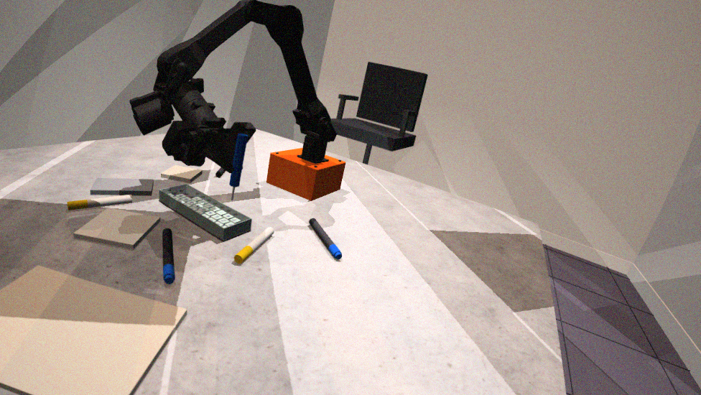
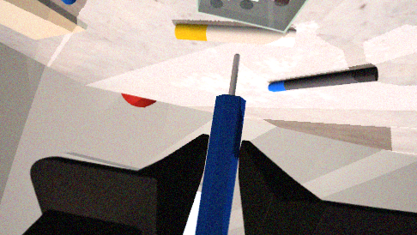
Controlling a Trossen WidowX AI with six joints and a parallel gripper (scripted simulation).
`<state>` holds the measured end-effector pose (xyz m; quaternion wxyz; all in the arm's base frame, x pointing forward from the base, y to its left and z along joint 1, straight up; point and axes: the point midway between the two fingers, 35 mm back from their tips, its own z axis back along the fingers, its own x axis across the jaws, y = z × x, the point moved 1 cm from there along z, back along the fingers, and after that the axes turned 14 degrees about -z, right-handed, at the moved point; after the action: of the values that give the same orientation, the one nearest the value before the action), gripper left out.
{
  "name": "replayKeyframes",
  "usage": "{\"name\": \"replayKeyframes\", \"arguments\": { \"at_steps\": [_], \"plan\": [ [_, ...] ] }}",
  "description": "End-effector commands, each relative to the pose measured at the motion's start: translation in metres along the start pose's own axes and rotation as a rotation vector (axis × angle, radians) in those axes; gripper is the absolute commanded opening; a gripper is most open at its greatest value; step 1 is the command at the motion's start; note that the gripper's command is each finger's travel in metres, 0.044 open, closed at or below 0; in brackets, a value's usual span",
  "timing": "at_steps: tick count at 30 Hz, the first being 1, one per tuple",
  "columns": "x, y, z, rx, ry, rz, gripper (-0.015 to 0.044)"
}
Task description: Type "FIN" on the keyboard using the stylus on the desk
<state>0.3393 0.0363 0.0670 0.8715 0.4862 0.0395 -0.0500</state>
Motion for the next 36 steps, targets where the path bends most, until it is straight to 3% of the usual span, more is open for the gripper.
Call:
{"name": "replayKeyframes", "arguments": {
  "at_steps": [1,21,24,36],
  "plan": [
    [0.003,0.003,0.000,0.021,-0.007,-0.079,0.0000],
    [0.006,-0.026,-0.018,0.021,-0.007,-0.080,0.0000],
    [0.009,-0.027,-0.019,0.021,-0.007,-0.079,0.0079],
    [0.010,-0.031,-0.021,0.021,-0.007,-0.079,0.0081]
  ]
}}
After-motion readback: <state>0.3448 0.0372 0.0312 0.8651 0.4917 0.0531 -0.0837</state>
